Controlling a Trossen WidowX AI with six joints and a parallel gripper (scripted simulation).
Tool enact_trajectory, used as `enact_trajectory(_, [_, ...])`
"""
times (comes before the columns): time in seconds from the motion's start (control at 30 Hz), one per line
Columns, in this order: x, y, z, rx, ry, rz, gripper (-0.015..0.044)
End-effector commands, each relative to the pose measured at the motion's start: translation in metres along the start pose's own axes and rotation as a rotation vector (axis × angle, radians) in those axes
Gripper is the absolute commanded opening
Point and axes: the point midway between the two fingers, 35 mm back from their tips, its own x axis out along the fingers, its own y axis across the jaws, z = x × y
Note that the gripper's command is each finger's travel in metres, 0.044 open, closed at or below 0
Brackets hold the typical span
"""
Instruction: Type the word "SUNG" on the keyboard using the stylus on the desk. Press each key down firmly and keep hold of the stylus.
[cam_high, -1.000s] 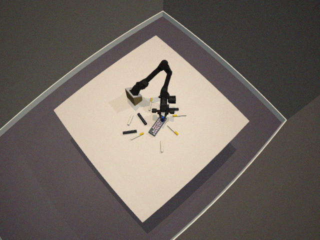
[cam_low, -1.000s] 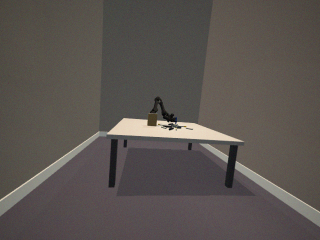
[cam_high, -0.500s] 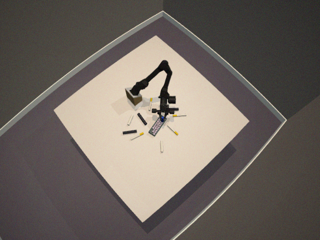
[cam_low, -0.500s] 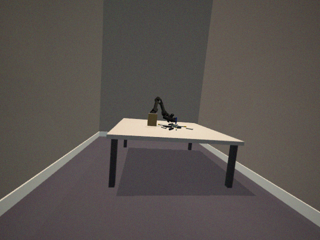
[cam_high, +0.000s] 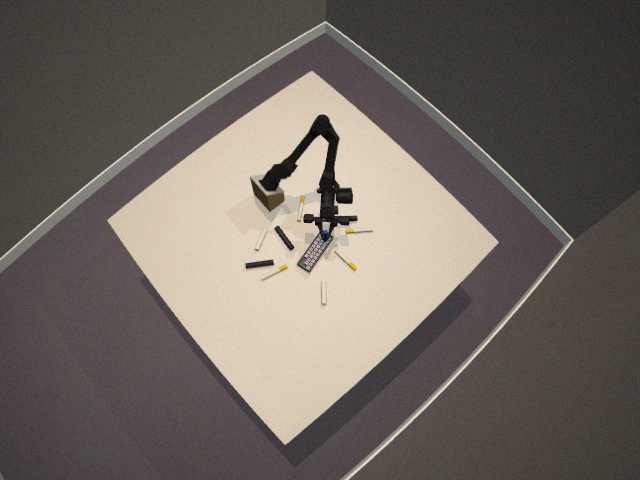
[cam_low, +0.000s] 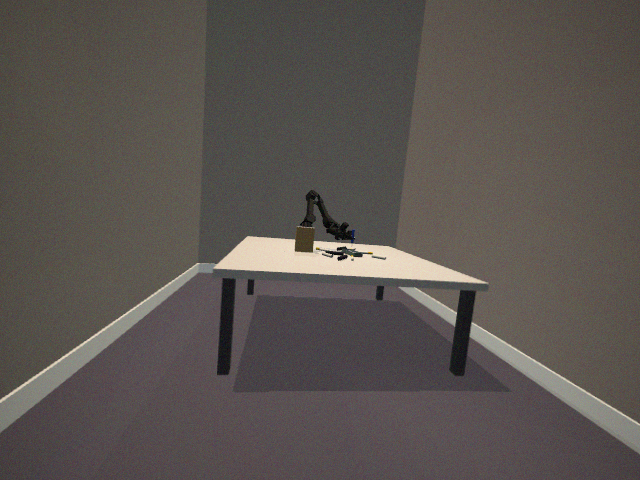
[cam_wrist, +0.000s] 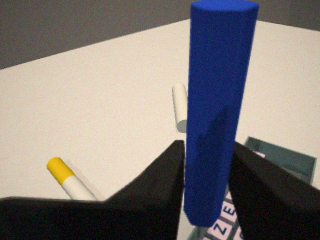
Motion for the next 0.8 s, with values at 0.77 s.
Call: enact_trajectory(0.77, [-0.037,-0.020,-0.006,-0.007,0.007,0.000,0.0000])
